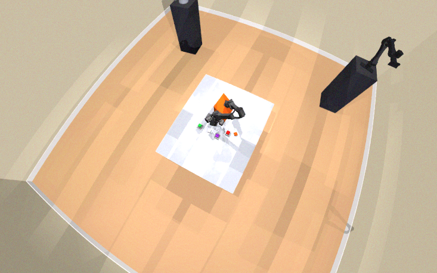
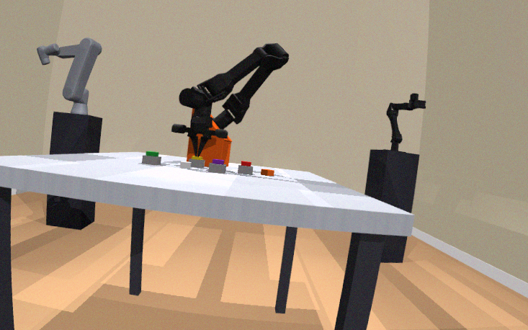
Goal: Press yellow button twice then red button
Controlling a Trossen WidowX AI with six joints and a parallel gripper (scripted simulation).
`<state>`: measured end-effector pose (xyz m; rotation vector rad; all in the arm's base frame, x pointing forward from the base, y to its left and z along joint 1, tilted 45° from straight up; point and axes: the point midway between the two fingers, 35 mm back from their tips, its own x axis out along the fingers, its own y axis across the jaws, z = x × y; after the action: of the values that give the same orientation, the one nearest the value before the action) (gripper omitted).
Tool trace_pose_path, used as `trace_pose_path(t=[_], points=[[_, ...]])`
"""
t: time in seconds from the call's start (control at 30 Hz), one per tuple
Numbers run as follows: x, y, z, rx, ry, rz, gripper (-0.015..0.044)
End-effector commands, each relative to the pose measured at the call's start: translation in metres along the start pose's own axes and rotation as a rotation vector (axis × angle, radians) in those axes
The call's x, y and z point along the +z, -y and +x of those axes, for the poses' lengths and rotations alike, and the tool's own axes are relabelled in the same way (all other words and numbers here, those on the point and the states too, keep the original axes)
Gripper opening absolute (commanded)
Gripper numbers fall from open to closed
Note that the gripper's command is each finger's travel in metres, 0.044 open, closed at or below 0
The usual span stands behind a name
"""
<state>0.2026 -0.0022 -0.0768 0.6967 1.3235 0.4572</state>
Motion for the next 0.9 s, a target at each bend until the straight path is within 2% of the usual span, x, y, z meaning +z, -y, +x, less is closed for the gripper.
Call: trace_pose_path(t=[0.0,0.6,0.77,0.87], points=[[-0.003,0.0,0.003,0.008,-0.011,0.014,0.002],[-0.003,0.0,0.003,0.008,-0.011,0.014,0.002],[-0.002,0.0,-0.028,0.005,-0.01,0.013,0.002],[-0.003,0.0,-0.029,0.006,-0.011,0.014,0.002]])
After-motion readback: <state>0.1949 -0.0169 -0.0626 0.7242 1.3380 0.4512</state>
